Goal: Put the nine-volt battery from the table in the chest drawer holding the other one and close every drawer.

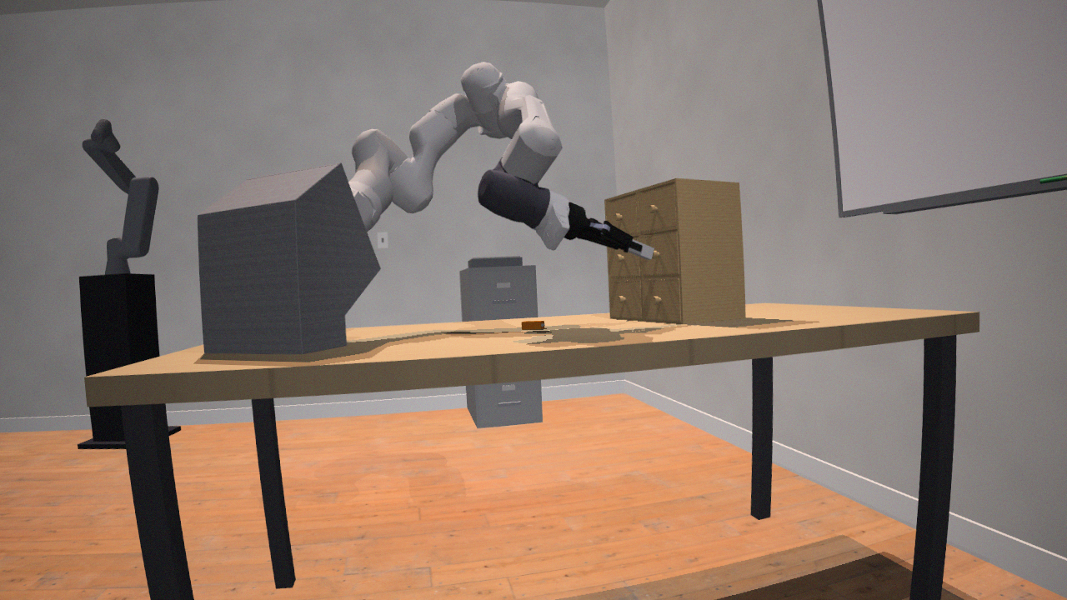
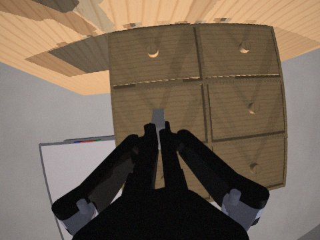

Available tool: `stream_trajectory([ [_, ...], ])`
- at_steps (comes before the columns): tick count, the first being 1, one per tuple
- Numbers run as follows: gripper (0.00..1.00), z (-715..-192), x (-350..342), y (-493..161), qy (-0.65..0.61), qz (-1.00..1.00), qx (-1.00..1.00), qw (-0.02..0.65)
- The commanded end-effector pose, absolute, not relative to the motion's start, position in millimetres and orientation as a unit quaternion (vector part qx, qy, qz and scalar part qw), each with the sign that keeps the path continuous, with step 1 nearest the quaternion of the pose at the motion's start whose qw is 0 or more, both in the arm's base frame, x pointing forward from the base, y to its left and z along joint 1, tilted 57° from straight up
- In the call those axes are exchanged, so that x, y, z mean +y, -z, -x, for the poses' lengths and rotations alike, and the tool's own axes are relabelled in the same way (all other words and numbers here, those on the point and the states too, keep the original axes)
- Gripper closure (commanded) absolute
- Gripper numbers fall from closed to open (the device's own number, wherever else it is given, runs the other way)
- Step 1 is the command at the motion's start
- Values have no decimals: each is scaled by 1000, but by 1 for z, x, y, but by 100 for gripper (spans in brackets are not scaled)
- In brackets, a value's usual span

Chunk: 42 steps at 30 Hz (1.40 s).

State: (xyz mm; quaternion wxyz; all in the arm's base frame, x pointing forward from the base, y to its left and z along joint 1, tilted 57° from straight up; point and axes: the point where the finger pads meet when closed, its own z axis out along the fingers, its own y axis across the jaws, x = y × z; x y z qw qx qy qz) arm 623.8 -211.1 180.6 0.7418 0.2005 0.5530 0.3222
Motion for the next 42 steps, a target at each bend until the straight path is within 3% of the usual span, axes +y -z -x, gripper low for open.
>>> stream_trajectory([
  [1,100,-626,-212,-180,-322,-203,554,740],
  [21,100,-625,-212,-179,-322,-203,554,740],
  [42,100,-580,-203,-153,-322,-203,554,740],
])
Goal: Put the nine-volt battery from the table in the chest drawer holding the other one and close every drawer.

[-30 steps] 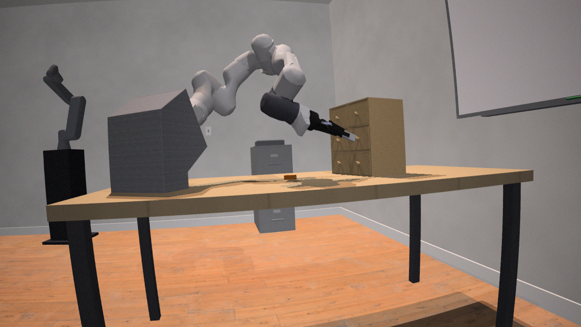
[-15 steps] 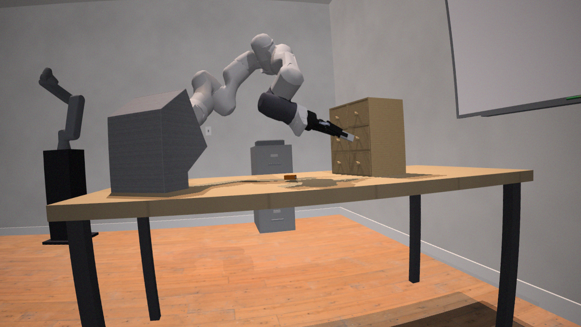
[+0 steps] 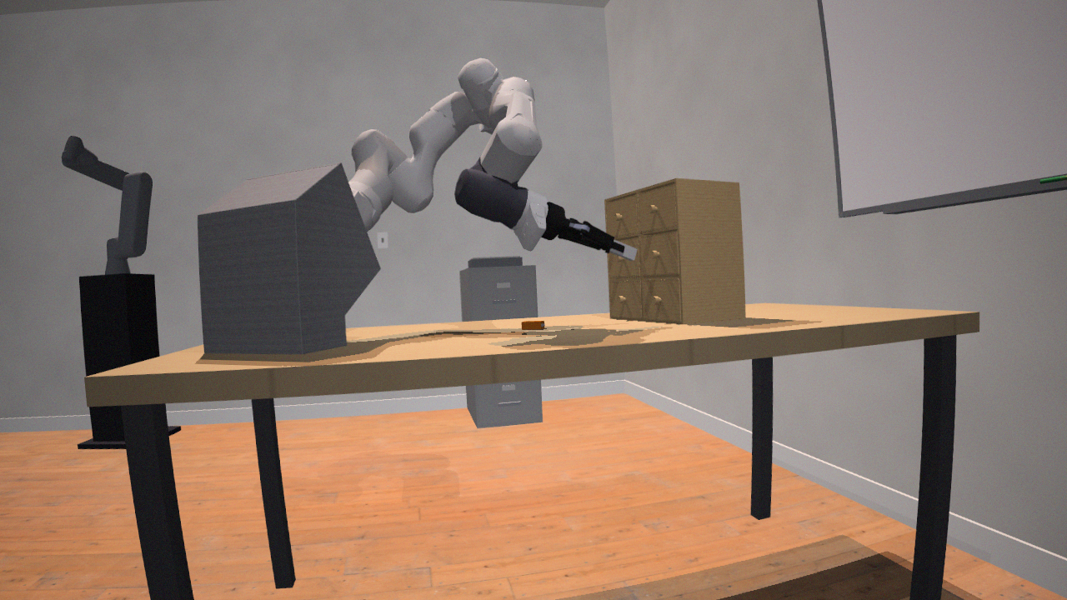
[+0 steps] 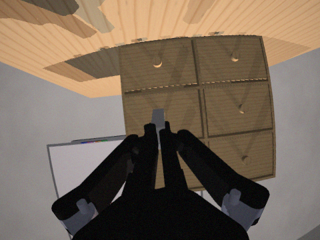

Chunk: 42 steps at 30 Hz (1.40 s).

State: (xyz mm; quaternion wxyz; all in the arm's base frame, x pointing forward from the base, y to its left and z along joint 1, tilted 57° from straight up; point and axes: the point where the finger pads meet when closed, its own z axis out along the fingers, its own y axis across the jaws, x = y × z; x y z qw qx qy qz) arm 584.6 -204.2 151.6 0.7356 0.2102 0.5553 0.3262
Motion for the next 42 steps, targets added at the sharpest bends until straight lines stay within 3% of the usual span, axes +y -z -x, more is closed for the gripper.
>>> stream_trajectory([
  [1,100,-577,-204,-152,-322,-203,554,740],
  [13,100,-534,-207,-140,-322,-203,554,740],
  [42,100,-518,-212,-139,-335,-181,601,703],
])
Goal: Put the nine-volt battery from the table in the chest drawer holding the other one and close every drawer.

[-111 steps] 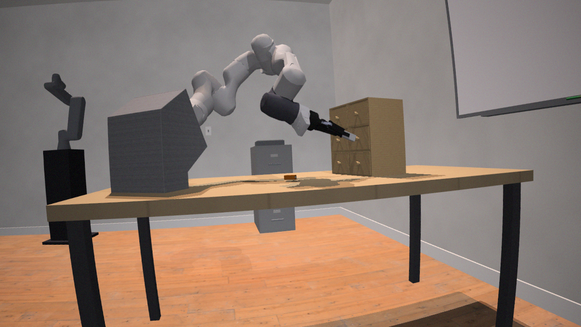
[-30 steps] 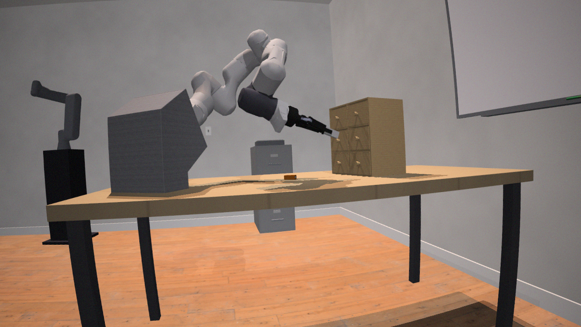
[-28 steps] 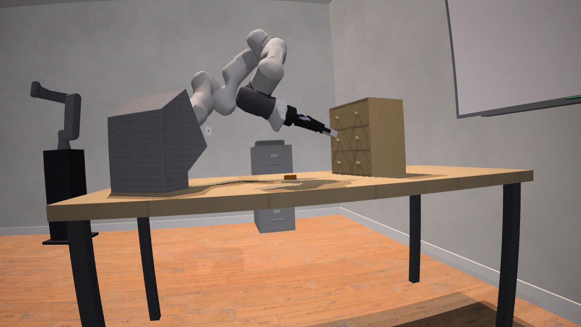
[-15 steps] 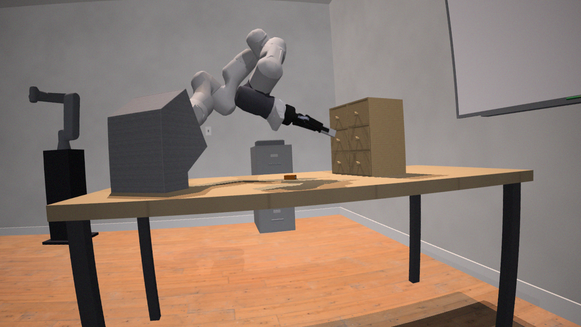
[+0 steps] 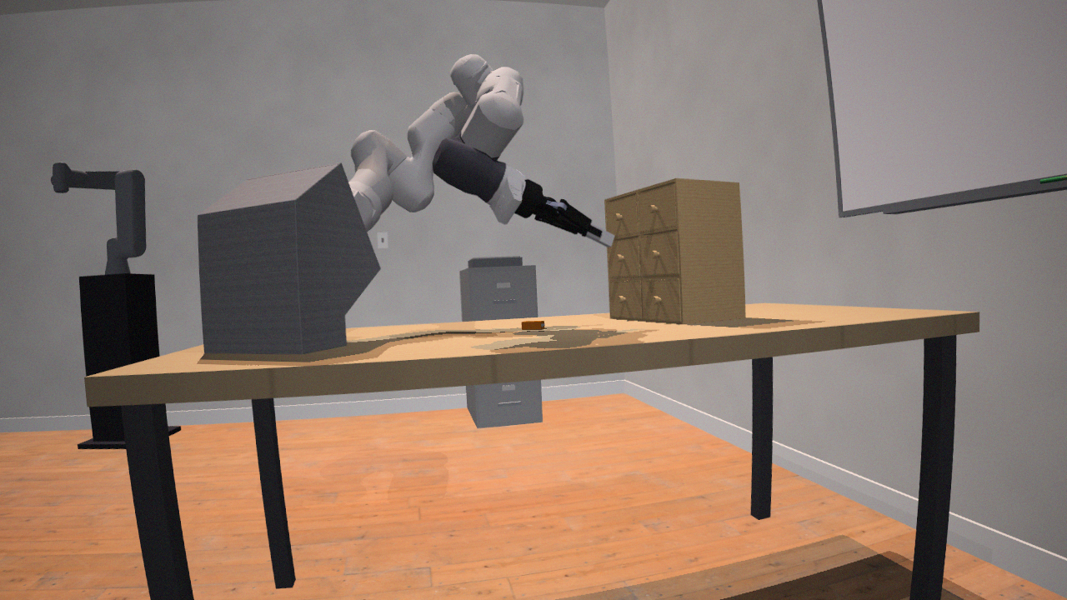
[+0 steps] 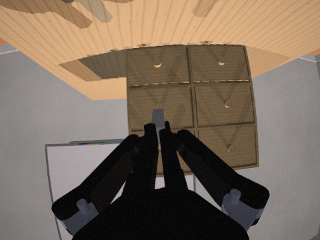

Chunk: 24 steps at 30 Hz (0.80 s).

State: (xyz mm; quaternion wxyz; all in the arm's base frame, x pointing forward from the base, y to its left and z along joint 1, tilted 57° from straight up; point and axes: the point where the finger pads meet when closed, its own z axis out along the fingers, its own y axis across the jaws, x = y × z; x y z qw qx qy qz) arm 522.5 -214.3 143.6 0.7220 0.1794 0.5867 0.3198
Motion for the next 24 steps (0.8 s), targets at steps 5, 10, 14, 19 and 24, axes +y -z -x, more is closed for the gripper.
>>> stream_trajectory([
  [5,100,-509,-216,-139,-343,-166,632,675],
  [10,100,-495,-221,-139,-352,-145,672,635],
  [14,100,-488,-223,-139,-357,-134,691,614],
  [19,100,-468,-231,-140,-367,-101,744,549],
  [24,100,-449,-237,-140,-375,-69,789,483],
])
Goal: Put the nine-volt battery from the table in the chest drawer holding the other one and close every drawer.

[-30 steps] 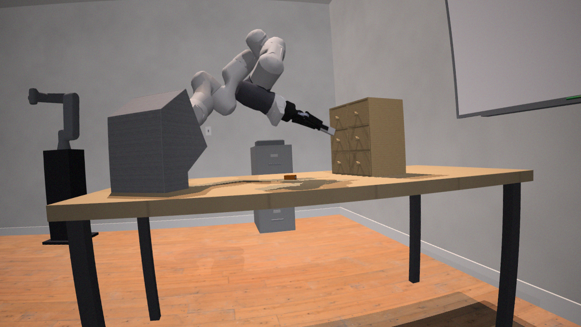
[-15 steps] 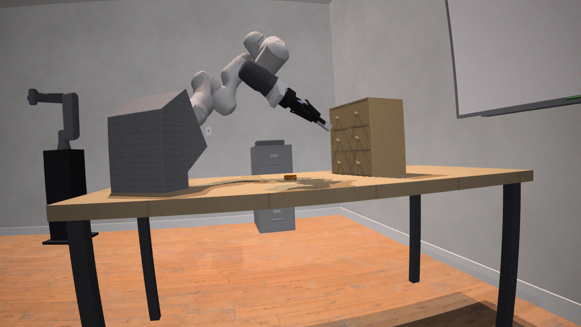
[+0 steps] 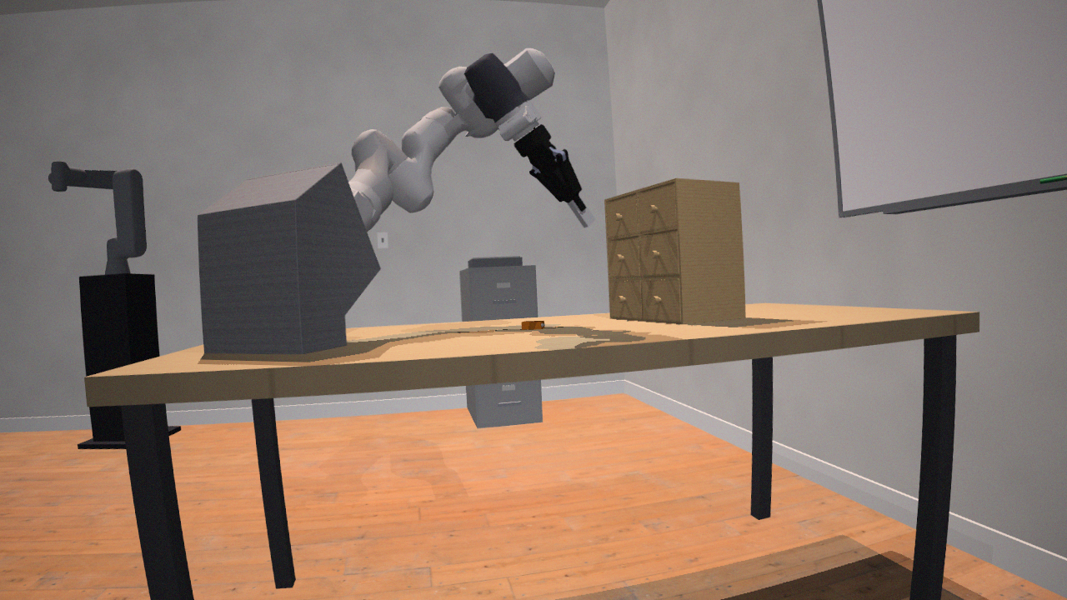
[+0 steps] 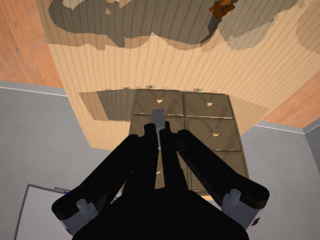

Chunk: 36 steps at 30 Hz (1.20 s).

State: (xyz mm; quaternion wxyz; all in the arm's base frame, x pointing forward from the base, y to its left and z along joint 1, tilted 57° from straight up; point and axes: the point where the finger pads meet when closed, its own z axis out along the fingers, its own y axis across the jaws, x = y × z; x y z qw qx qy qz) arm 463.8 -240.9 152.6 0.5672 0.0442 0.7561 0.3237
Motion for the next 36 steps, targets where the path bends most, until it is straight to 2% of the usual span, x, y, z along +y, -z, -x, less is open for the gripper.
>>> stream_trajectory([
  [1,100,-446,-239,-140,-376,-63,796,470],
  [19,100,-405,-253,-140,-381,7,869,315],
  [36,100,-399,-256,-140,-380,18,878,289],
])
